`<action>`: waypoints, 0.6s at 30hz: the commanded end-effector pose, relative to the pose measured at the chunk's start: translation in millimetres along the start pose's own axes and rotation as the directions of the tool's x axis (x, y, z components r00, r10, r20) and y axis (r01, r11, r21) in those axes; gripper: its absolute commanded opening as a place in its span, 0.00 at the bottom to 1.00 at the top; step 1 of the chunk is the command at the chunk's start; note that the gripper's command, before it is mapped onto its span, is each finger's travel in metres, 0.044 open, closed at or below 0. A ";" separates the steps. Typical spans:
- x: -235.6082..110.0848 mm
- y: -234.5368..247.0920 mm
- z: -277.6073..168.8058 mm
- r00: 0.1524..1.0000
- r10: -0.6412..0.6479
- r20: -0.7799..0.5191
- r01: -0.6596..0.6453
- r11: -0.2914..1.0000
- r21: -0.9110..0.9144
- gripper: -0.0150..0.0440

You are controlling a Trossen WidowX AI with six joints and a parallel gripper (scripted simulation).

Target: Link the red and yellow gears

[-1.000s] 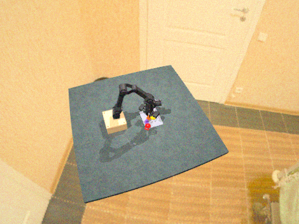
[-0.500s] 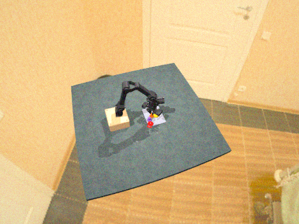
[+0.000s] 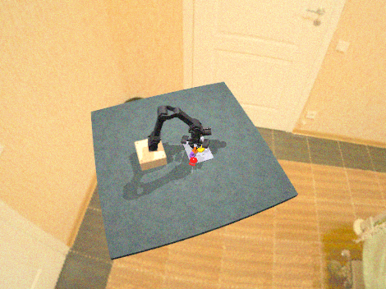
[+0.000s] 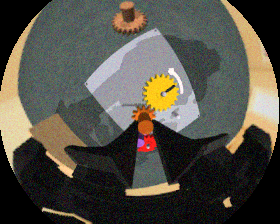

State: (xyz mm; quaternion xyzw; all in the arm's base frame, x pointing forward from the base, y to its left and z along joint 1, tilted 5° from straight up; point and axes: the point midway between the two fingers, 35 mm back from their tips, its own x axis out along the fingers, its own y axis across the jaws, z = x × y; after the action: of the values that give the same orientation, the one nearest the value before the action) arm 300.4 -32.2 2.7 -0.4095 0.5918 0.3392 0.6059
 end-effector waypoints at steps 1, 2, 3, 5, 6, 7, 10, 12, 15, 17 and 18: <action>0.5 -0.3 -0.5 1.000 0.002 -0.005 -0.002 1.000 -0.003 0.25; 0.5 -0.1 -0.4 1.000 0.002 -0.005 -0.002 1.000 0.010 0.25; 0.5 0.1 -0.4 1.000 0.002 -0.005 -0.002 1.000 0.029 0.25; 0.6 0.5 -0.4 1.000 0.002 -0.005 -0.002 0.998 0.067 0.25; 0.7 0.7 -0.5 1.000 0.002 -0.005 -0.001 0.996 0.091 0.25; 0.7 0.8 -0.6 1.000 0.002 -0.005 -0.001 0.993 0.118 0.25; 0.8 1.1 -1.2 1.000 0.002 -0.005 -0.001 0.980 0.199 0.25; 0.8 1.0 -1.5 1.000 0.002 -0.005 -0.001 0.968 0.252 0.25; 0.8 0.5 -1.9 1.000 0.002 -0.005 0.000 0.944 0.330 0.25; 0.8 0.1 -1.9 1.000 0.002 -0.005 0.000 0.925 0.380 0.25; 0.8 -0.1 -1.8 1.000 0.002 -0.005 0.000 0.915 0.403 0.25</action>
State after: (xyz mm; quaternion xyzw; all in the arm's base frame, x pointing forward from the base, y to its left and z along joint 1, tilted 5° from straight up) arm 300.2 -32.3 2.4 -0.3035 0.6402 0.2368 0.6648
